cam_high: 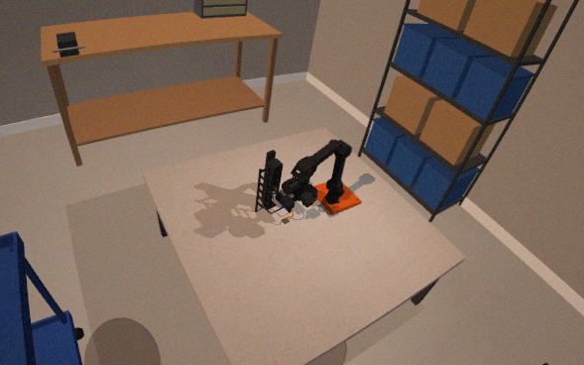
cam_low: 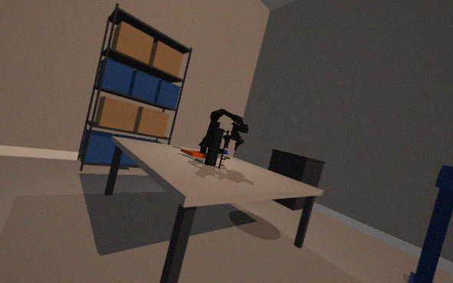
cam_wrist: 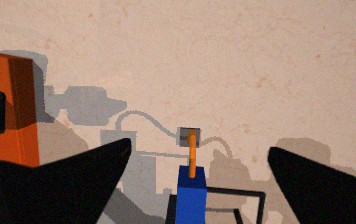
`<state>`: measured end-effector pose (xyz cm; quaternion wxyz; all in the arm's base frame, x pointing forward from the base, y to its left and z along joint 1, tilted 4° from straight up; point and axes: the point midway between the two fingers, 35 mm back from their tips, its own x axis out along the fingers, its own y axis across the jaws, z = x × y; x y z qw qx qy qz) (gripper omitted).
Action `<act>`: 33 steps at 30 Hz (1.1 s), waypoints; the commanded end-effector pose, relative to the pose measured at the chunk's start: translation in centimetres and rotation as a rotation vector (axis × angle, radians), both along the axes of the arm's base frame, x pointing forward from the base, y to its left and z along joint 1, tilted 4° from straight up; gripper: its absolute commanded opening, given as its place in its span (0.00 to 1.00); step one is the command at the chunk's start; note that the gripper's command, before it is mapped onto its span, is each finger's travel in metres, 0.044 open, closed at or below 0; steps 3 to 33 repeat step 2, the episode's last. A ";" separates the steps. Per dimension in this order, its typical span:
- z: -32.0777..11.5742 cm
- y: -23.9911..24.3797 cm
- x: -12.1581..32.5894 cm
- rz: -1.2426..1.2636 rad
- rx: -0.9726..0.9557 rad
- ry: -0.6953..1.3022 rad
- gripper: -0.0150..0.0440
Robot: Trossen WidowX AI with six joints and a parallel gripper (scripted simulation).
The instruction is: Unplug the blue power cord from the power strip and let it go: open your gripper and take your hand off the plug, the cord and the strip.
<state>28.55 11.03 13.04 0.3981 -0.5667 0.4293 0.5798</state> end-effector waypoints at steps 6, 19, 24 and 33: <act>0.0 0.1 -0.1 -0.004 0.004 0.003 1.00; 0.0 0.1 -0.1 -0.004 0.004 0.003 1.00; 0.0 0.1 -0.1 -0.004 0.004 0.003 1.00; 0.0 0.1 -0.1 -0.004 0.004 0.003 1.00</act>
